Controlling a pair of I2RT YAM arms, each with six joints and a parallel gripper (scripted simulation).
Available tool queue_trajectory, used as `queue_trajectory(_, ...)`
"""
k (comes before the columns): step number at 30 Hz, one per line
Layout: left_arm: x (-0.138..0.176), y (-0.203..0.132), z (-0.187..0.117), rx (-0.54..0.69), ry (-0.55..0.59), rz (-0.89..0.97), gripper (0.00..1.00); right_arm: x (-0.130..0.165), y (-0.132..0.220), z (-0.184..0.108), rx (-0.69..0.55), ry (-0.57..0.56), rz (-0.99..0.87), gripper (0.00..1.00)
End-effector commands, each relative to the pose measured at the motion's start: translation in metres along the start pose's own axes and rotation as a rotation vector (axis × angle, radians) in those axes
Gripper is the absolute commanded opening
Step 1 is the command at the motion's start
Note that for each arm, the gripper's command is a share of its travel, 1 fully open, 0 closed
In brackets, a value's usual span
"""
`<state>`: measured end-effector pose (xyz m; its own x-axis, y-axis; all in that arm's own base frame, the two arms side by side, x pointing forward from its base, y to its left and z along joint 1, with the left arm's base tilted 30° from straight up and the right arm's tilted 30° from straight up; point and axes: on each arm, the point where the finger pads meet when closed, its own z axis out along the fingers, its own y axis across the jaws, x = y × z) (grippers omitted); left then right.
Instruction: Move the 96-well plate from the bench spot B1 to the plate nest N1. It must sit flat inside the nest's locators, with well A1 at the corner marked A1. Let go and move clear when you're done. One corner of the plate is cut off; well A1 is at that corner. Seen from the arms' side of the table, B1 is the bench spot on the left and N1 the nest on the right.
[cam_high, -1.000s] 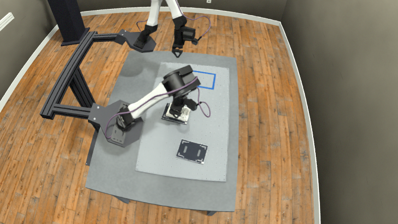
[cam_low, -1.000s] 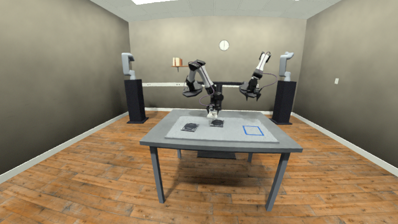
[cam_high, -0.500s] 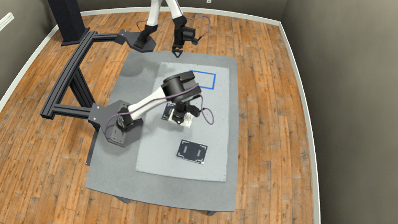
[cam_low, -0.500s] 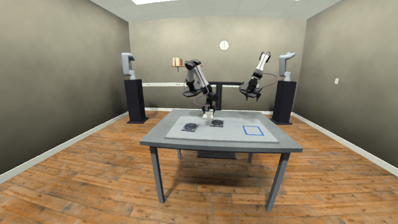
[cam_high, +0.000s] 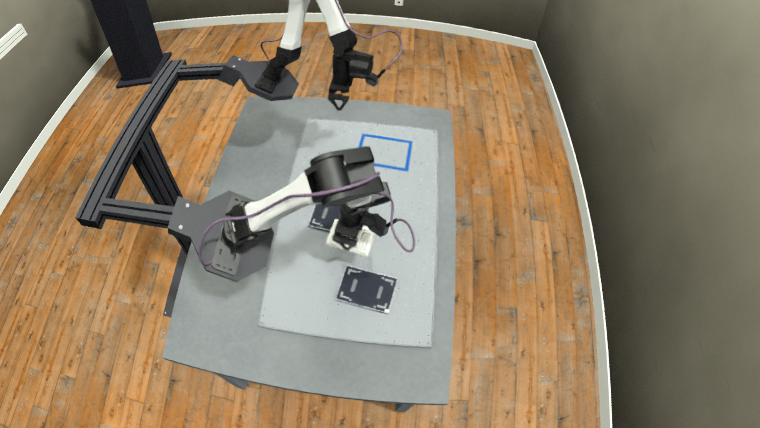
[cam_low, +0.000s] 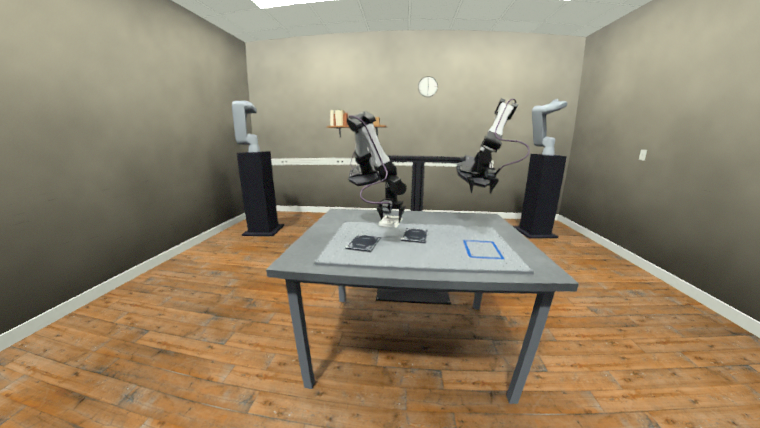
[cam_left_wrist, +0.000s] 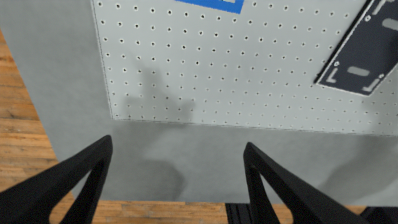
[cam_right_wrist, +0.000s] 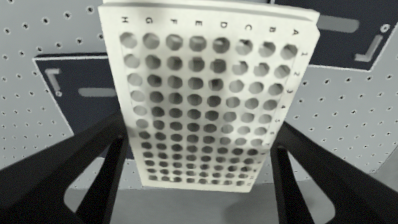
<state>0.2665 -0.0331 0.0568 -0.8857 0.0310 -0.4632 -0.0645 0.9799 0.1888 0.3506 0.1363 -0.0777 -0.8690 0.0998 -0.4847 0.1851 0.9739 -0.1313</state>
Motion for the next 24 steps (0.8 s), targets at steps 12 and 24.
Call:
queue_trajectory(12, -0.001, 0.001, -0.001, 0.001, -0.002, 0.002, 1.00, -0.028, -0.034, -0.002, -0.012, 0.001, -0.015, 0.00)
queue_trajectory(24, -0.001, 0.001, -0.001, 0.001, -0.002, 0.002, 1.00, -0.061, -0.064, -0.006, -0.018, -0.015, -0.010, 0.00)
